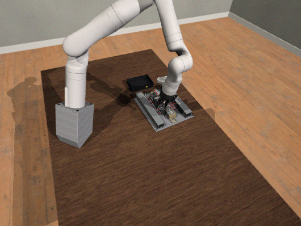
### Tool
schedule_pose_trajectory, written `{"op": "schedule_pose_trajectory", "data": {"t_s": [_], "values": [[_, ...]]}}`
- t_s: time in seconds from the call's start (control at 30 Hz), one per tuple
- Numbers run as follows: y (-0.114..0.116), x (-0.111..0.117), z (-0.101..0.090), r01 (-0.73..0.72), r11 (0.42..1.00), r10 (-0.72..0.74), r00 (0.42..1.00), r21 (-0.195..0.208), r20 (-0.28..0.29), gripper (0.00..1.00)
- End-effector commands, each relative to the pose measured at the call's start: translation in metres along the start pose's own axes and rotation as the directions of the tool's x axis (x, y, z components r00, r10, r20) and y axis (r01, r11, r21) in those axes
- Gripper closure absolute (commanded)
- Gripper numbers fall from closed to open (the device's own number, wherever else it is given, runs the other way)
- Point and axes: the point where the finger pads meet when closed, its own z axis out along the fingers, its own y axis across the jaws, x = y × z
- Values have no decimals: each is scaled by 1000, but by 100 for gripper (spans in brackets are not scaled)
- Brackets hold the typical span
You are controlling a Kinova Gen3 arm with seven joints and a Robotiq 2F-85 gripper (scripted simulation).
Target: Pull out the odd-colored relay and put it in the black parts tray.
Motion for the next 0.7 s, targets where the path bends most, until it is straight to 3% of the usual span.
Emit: {"op": "schedule_pose_trajectory", "data": {"t_s": [0.0, 0.67], "values": [[11, -3, -4, 15, 1000, -14, 999, -10, 50, 39], [47, -7, -20, 62, 997, -52, 982, -51, 182, 39]]}}
